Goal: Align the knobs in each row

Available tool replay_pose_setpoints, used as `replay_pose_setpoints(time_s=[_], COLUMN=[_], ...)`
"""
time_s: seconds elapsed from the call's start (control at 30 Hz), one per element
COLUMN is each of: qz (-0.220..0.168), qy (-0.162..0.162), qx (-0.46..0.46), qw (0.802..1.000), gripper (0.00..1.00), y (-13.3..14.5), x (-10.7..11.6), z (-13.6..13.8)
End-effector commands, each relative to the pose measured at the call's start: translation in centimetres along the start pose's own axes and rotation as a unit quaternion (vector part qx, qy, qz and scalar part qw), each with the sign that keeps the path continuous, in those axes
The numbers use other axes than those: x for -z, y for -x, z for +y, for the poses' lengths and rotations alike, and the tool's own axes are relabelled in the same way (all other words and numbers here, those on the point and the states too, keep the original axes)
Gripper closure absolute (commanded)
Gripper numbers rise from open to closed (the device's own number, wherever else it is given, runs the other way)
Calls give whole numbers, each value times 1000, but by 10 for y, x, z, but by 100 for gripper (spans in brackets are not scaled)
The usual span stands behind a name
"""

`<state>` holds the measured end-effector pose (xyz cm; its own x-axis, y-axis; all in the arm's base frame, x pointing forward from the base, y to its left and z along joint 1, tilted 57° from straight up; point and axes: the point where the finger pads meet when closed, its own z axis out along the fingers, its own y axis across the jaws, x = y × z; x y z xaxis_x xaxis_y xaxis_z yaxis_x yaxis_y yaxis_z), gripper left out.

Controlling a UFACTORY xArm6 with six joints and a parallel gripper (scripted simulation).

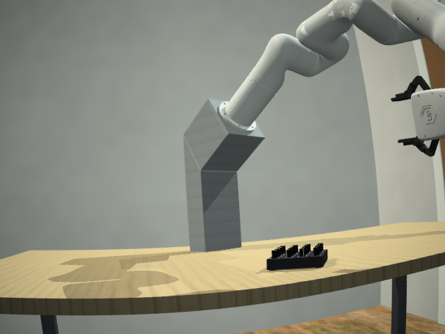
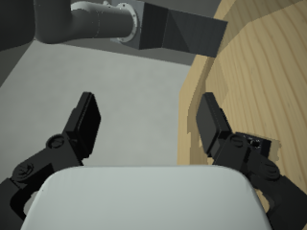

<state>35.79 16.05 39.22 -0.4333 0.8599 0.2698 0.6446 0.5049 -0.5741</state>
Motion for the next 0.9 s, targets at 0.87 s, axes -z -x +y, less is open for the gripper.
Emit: replay_pose_setpoints(time_s=[0.87], qz=[334], qy=[164], qx=[-327], qw=[869], gripper=[0], y=[94], x=[-35], z=[59])
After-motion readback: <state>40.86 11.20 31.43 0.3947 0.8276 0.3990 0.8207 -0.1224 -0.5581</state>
